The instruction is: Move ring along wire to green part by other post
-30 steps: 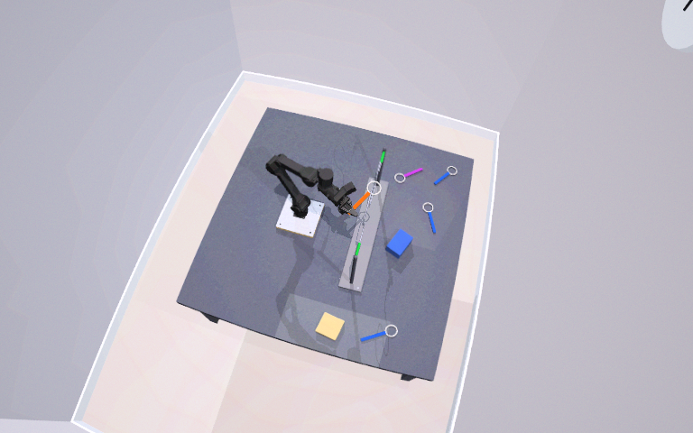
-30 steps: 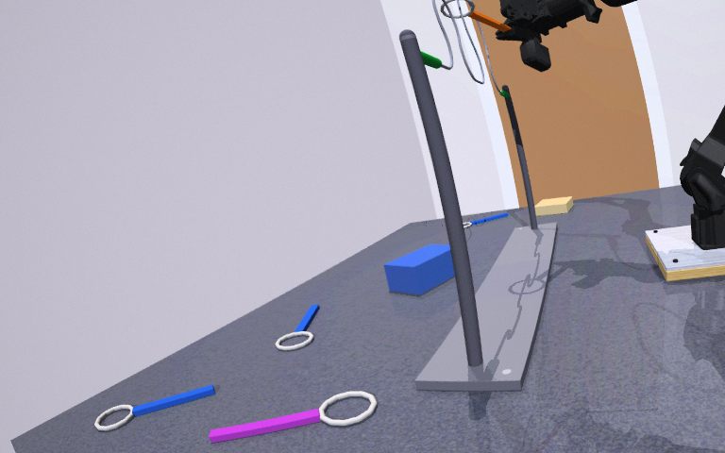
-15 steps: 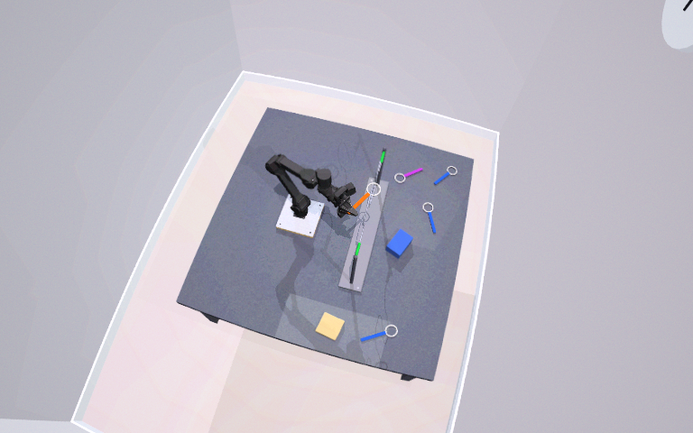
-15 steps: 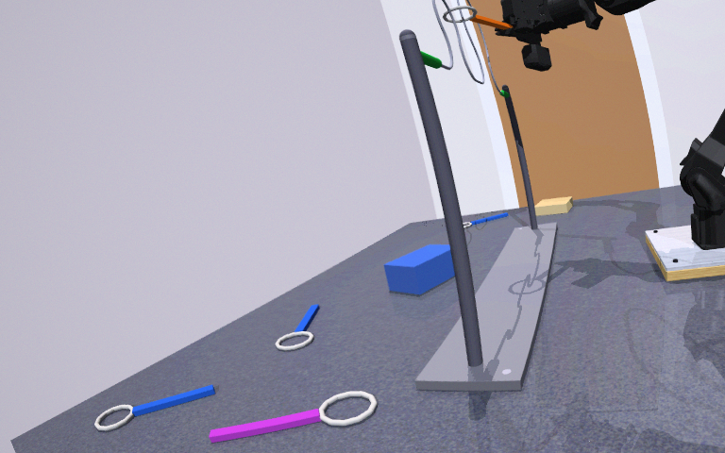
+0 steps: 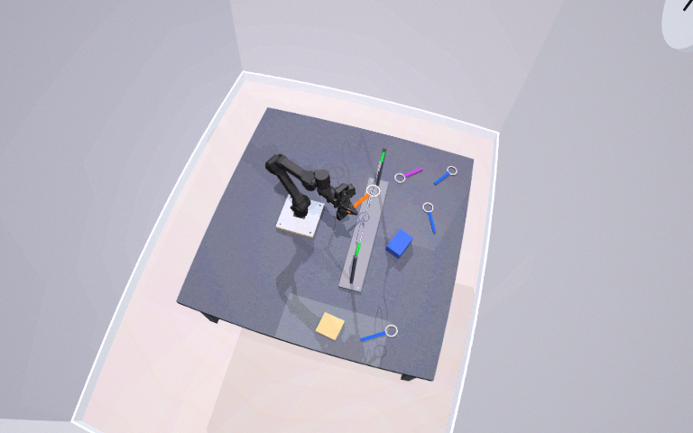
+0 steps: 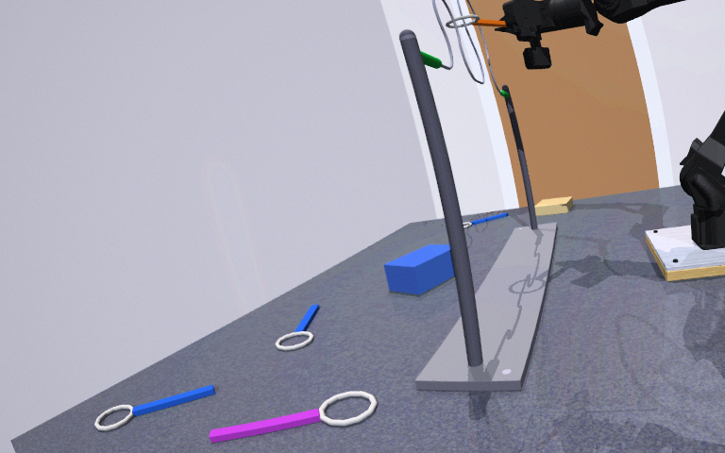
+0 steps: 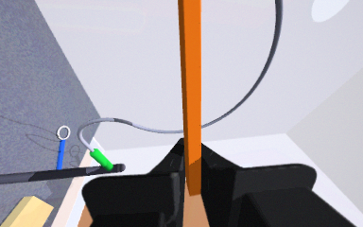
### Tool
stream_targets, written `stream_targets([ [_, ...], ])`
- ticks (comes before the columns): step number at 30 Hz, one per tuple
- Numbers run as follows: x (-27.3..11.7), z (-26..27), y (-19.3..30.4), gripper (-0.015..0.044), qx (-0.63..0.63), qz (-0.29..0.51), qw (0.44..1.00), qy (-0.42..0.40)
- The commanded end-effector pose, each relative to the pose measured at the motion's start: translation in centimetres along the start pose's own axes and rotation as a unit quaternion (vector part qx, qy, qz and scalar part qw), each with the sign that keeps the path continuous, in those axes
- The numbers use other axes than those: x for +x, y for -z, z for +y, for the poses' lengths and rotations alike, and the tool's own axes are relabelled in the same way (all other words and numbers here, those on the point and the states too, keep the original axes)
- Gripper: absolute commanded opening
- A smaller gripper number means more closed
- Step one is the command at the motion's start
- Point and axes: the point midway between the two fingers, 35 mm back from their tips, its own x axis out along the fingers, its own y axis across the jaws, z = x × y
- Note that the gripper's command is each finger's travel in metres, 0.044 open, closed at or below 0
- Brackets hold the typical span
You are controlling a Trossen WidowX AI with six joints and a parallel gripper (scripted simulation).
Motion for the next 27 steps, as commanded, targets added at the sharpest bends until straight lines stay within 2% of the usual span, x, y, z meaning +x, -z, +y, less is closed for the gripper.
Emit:
stream_targets([
  [1,-0.19,-0.44,0.01,-0.015,-0.021,-0.003,1.0,0.017],
  [27,-0.16,-1.42,-0.15,-0.015,-0.16,-0.019,0.982,0.095],
])
